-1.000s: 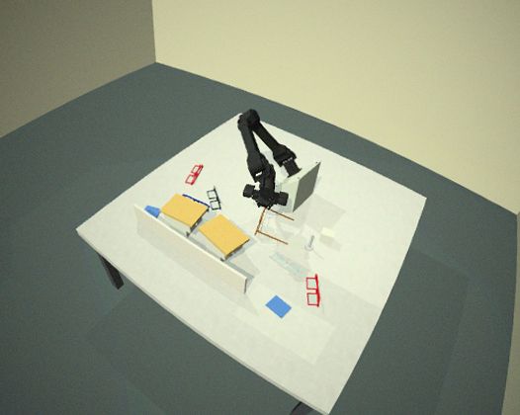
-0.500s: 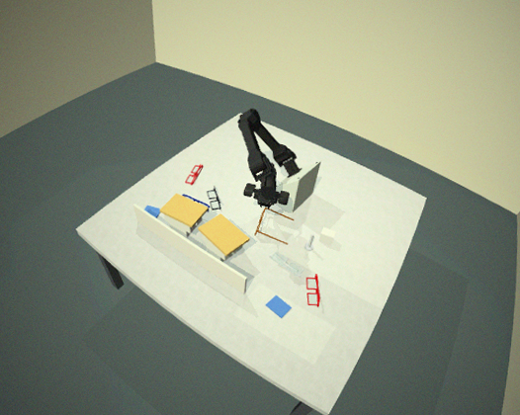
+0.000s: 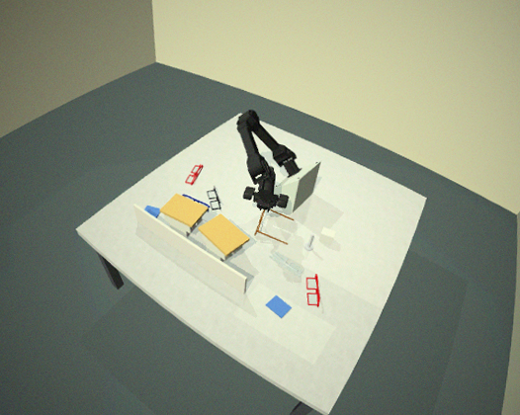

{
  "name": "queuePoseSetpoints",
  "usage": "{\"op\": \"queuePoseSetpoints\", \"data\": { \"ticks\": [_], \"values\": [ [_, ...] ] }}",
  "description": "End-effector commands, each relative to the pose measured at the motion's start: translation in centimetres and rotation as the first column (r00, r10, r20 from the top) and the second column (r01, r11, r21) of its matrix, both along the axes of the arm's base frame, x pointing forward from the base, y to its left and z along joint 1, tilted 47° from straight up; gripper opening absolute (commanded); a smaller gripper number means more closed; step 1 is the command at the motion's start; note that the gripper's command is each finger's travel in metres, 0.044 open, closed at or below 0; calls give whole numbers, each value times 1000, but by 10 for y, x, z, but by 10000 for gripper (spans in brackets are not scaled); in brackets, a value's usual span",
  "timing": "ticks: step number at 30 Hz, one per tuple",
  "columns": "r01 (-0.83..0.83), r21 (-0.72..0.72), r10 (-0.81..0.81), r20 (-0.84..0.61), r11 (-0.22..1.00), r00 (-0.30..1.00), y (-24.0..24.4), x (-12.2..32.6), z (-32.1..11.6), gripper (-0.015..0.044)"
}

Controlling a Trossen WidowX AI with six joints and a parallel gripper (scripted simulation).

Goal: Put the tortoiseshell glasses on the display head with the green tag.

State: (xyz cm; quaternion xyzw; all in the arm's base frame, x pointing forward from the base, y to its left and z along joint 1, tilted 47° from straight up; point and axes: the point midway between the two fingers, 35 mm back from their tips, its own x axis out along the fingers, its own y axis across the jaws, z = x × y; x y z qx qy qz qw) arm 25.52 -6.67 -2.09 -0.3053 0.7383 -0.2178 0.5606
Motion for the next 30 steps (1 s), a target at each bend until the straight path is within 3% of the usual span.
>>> {"op": "queuePoseSetpoints", "data": {
  "ticks": [1, 25, 30],
  "values": [
    [-5, -4, 5, -10, 1000, 1000, -6, -2, -7, 140],
    [-4, -8, 4, -11, 1000, 1000, -30, -11, -29, 140],
    [1, -5, -1, -2, 1000, 1000, -28, -9, -26, 107]
  ]
}}
